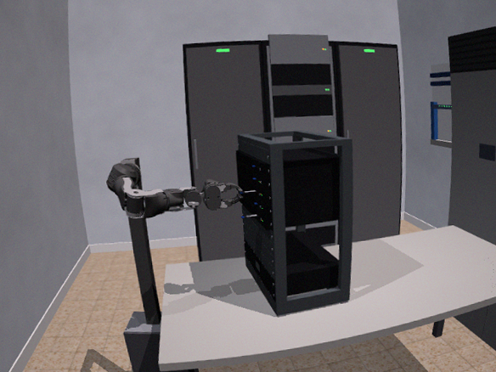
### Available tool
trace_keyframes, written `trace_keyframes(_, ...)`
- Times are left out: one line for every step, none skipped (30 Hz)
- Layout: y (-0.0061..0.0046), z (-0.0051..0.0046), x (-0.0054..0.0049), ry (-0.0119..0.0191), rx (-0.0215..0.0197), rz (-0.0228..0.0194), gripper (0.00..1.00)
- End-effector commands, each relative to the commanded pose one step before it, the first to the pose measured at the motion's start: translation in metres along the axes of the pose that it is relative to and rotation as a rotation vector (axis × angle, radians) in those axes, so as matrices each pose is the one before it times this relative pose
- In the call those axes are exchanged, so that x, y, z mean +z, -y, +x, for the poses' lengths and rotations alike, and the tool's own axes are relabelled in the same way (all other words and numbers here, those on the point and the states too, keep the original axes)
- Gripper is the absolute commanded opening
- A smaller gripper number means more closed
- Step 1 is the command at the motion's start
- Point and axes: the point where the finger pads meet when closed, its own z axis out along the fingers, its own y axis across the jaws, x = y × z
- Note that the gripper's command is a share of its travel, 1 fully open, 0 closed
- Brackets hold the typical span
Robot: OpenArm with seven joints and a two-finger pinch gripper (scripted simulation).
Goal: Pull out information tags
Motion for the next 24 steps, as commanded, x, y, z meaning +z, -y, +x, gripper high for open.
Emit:
trace_keyframes(0.00039,-0.000099,-0.00023,-0.00042,-0.00051,-0.00238,0.10)
trace_keyframes(0.00000,0.000000,0.00000,0.00000,0.00000,0.00000,0.10)
trace_keyframes(-0.00005,-0.000050,-0.00021,0.00011,-0.00013,-0.00005,0.10)
trace_keyframes(-0.00017,0.000247,-0.00100,-0.00033,0.00008,-0.00027,0.10)
trace_keyframes(-0.00005,-0.000364,-0.00195,0.00147,-0.00015,0.00003,0.10)
trace_keyframes(0.00038,-0.000213,-0.00330,0.00009,0.00026,0.00112,0.10)
trace_keyframes(0.00065,-0.000295,-0.00456,0.00014,0.00042,0.00186,0.10)
trace_keyframes(-0.00018,-0.000354,-0.00536,0.00006,0.00006,-0.00003,0.10)
trace_keyframes(-0.00059,-0.000389,-0.00589,0.00002,-0.00012,-0.00095,0.10)
trace_keyframes(-0.00044,-0.000398,-0.00609,0.00004,-0.00006,-0.00059,0.10)
trace_keyframes(-0.00032,-0.000379,-0.00585,0.00005,-0.00001,-0.00031,0.10)
trace_keyframes(-0.00038,-0.000339,-0.00517,0.00004,-0.00005,-0.00052,0.10)
trace_keyframes(-0.00011,-0.000286,-0.00423,0.00006,0.00006,0.00004,0.10)
trace_keyframes(-0.00008,-0.000208,-0.00305,0.00005,0.00004,0.00003,0.10)
trace_keyframes(-0.00005,-0.000117,-0.00184,0.00003,0.00002,0.00003,0.10)
trace_keyframes(0.00000,0.000000,0.00000,0.00000,0.00000,0.00000,0.10)
trace_keyframes(0.00000,0.000000,0.00000,0.00000,0.00000,0.00000,0.10)
trace_keyframes(0.00007,-0.000036,-0.00063,-0.00035,0.00029,0.00009,0.10)
trace_keyframes(-0.00004,-0.000018,-0.00019,-0.00016,-0.00012,0.00000,0.10)
trace_keyframes(-0.00042,-0.000097,0.00000,0.00027,-0.00011,0.00003,0.10)
trace_keyframes(-0.00113,0.000118,-0.00006,-0.00007,0.00006,0.00844,0.10)
trace_keyframes(-0.00470,-0.000124,-0.00001,0.00042,-0.00001,0.00296,0.10)
trace_keyframes(-0.01122,-0.000559,0.00036,0.00144,0.00086,-0.01035,0.10)
trace_keyframes(-0.00866,-0.000065,-0.00002,-0.00003,0.00008,-0.00001,0.10)
